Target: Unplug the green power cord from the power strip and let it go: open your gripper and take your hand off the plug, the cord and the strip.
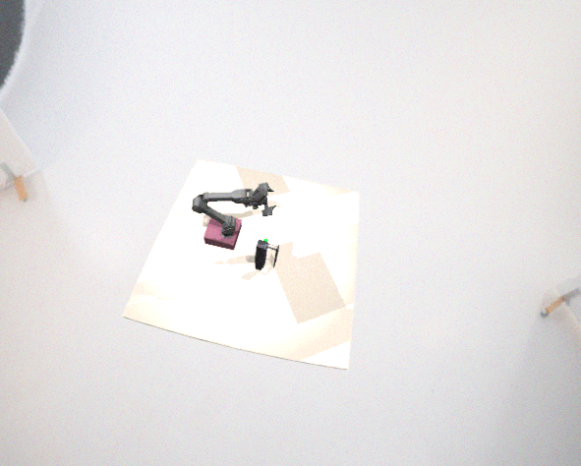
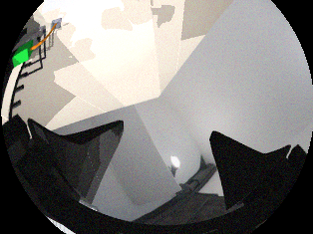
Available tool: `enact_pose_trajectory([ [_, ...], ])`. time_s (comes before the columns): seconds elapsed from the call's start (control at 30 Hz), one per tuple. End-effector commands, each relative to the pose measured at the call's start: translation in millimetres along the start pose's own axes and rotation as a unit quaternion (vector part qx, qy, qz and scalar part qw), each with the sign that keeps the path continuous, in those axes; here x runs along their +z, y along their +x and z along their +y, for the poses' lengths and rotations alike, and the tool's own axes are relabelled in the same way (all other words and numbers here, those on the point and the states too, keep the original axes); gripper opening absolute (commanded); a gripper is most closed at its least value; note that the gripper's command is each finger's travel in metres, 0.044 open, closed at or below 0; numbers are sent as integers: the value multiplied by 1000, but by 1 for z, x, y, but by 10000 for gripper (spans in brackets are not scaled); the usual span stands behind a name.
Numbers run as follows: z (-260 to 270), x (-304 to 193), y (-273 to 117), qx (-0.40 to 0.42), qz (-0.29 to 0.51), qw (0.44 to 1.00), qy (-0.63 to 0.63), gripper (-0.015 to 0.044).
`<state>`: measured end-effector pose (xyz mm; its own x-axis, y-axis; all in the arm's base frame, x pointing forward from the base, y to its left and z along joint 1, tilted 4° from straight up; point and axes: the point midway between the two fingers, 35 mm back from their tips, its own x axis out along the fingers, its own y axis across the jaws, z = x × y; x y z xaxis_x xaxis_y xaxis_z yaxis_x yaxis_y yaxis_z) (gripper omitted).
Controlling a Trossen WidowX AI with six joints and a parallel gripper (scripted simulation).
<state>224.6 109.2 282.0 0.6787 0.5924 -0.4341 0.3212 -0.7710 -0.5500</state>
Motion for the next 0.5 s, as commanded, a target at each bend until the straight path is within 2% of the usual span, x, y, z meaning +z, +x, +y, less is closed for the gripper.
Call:
enact_pose_trajectory([
  [0.0, 2, 0, 1, 5, -3, 1000, 11, 374],
  [0.13, 53, 9, 20, 123, -41, 966, 222, 269],
  [0.27, 111, 28, 29, 274, -48, 851, 444, 164],
  [0.47, 164, 55, 23, 425, -11, 670, 609, 160],
])
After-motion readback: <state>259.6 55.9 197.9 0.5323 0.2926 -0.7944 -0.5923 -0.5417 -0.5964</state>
